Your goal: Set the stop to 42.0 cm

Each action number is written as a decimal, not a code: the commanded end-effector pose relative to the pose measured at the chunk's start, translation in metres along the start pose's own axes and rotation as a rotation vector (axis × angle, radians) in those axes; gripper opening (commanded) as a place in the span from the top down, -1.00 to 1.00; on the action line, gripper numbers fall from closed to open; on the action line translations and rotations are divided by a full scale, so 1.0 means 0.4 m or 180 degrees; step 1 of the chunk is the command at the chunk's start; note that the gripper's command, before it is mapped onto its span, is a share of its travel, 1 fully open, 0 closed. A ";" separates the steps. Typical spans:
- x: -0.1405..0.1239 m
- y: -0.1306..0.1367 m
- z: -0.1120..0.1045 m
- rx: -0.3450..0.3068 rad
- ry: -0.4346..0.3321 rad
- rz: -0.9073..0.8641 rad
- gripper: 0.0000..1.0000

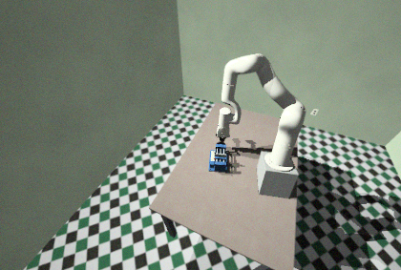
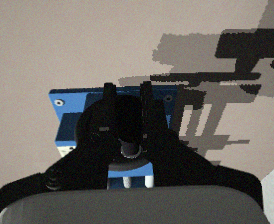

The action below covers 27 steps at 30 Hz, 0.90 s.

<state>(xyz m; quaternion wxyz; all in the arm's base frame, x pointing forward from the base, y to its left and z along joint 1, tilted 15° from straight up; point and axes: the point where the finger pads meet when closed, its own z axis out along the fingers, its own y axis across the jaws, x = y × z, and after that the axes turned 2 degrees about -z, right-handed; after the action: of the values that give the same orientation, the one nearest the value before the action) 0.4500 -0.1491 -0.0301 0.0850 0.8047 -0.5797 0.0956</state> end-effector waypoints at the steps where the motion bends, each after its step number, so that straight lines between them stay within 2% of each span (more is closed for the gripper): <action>1: 0.001 -0.009 -0.003 0.0003 0.0001 0.0000 0.88; 18: 0.002 -0.046 0.002 0.0003 0.0000 0.0000 0.88; 27: 0.004 -0.078 0.030 0.0003 0.0000 0.0000 0.88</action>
<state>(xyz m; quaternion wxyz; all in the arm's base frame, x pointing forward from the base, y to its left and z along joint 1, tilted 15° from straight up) 0.4763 -0.1432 -0.0372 0.0840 0.8048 -0.5796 0.0963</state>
